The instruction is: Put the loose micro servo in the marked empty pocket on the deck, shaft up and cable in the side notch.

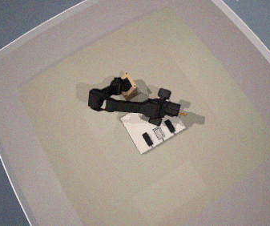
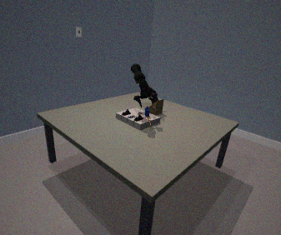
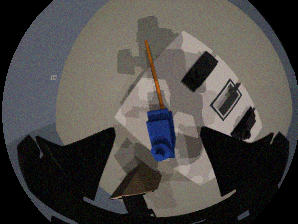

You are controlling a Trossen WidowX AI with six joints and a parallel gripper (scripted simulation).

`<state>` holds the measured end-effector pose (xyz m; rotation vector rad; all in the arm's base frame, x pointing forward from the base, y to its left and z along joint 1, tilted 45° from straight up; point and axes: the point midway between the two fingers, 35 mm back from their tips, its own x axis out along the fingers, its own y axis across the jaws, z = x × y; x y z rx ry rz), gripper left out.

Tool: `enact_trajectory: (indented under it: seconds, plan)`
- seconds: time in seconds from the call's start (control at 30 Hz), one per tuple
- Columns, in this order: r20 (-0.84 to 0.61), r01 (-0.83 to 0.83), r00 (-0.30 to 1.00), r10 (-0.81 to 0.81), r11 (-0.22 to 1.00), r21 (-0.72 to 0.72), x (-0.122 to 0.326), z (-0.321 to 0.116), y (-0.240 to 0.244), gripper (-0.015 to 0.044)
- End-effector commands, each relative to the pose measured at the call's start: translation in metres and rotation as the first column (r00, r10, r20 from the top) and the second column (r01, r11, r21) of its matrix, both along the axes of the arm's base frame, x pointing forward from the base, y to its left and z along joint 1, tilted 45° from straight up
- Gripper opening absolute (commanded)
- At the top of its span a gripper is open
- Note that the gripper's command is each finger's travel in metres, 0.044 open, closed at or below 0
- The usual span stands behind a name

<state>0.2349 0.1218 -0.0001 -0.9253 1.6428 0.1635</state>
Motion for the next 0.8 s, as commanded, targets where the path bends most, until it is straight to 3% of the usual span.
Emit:
enact_trajectory:
  seconds: [0.0, 0.27, 0.77]
  plan:
    - [-0.03, -0.063, 0.998, 0.06, 0.994, -0.094, -0.006, -0.003, 0.002, 0.044]
    - [-0.094, -0.209, 0.977, 0.191, 0.943, -0.26, -0.016, -0.003, 0.008, 0.044]
    - [-0.095, -0.212, 0.976, 0.194, 0.941, -0.264, -0.015, -0.022, -0.011, 0.044]
